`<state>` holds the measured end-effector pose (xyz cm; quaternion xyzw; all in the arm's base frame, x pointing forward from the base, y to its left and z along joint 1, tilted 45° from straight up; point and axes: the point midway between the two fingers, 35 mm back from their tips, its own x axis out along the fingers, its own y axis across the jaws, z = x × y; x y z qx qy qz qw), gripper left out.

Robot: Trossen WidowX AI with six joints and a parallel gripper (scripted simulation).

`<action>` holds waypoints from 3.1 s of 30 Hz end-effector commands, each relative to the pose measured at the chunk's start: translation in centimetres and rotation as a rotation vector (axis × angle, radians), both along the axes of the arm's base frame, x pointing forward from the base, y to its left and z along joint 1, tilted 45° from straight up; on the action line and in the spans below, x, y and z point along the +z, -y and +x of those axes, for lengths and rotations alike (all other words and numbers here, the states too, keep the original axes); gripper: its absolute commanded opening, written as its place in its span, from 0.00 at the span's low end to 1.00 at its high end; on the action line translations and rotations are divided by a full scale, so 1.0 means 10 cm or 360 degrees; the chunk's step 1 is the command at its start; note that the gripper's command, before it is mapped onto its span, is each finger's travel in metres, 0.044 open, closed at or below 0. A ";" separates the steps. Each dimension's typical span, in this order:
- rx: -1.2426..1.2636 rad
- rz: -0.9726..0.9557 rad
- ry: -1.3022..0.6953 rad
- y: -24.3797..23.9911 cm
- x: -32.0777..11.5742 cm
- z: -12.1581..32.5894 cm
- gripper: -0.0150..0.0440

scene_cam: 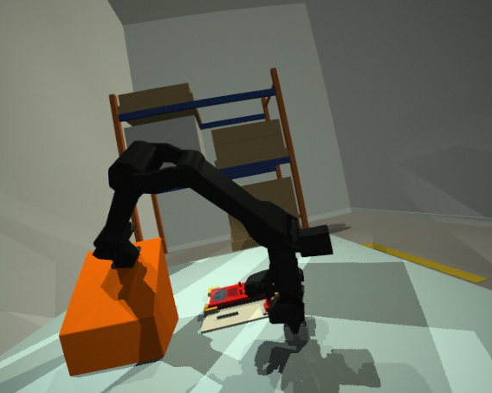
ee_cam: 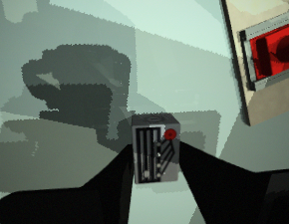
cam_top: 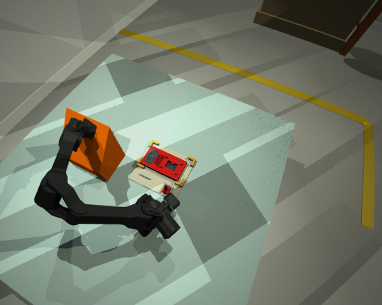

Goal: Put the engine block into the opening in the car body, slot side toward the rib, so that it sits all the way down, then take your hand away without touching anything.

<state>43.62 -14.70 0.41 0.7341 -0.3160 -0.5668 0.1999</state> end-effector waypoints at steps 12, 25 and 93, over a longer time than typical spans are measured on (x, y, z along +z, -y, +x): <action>0.0301 -0.0062 -0.0285 -0.04 0.03 0.01 0.25; 0.0808 -0.0174 -0.0780 -0.11 0.09 0.01 0.25; 0.3469 -0.0778 -0.3360 -0.44 0.42 -0.04 0.25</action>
